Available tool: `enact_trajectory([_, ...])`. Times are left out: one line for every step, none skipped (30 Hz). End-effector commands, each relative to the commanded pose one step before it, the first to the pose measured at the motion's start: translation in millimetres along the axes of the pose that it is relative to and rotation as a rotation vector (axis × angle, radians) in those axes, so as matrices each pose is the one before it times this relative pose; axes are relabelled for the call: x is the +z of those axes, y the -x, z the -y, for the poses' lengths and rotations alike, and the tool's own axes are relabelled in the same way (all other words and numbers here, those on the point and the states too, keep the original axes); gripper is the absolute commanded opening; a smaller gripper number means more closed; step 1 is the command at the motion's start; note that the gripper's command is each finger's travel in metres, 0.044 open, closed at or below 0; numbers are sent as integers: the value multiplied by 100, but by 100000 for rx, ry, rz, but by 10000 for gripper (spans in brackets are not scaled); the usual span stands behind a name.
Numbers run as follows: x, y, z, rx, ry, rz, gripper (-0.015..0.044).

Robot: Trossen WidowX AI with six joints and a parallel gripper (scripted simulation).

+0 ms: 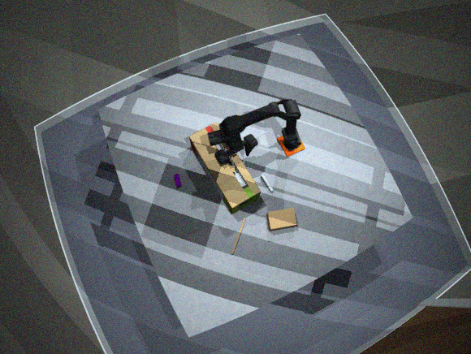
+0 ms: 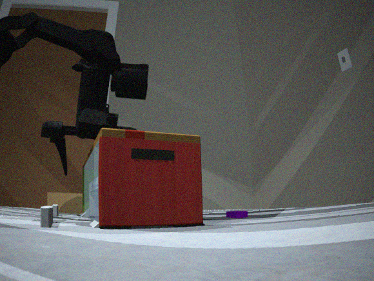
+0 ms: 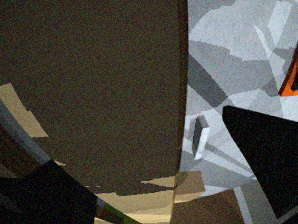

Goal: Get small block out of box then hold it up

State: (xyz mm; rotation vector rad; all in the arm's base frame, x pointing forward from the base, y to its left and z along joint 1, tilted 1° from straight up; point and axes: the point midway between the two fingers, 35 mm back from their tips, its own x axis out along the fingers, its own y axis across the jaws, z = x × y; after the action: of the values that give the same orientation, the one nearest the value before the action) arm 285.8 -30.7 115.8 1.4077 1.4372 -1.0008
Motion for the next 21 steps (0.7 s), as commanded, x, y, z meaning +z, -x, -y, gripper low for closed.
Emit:
enact_trajectory([-439, -156, -61, 262, 29, -295, 400])
enact_trajectory([-95, -33, -1, 0, 0, -9, 400])
enact_trajectory([-95, -33, -1, 0, 0, -9, 400])
enact_trajectory([-95, -33, -1, 0, 0, -9, 400])
enact_trajectory([-95, -33, -1, 0, 0, -9, 400])
enact_trajectory([-95, -33, -1, 0, 0, -9, 400])
enact_trajectory([-95, -33, -1, 0, 0, -9, 400])
enact_trajectory([-95, -33, -1, 0, 0, -9, 400])
enact_trajectory([-95, -33, -1, 0, 0, -9, 400])
enact_trajectory([-95, -33, -1, 0, 0, -9, 400])
enact_trajectory([-95, -33, -1, 0, 0, -9, 400])
enact_trajectory([-95, -33, -1, 0, 0, -9, 400])
enact_trajectory([-95, -33, -1, 0, 0, -9, 400])
enact_trajectory([-95, -33, -1, 0, 0, -9, 400])
enact_trajectory([-95, -33, -1, 0, 0, -9, 400])
enact_trajectory([-95, -33, -1, 0, 0, -9, 400])
enact_trajectory([-151, -53, -3, 1, 0, -12, 400])
enact_trajectory([-193, -67, -3, 1, 0, -17, 400])
enact_trajectory([-199, -69, -2, 1, 0, -18, 400])
enact_trajectory([-264, -92, -2, 1, 0, -25, 400])
enact_trajectory([-239, -83, -1, 1, 0, -23, 400])
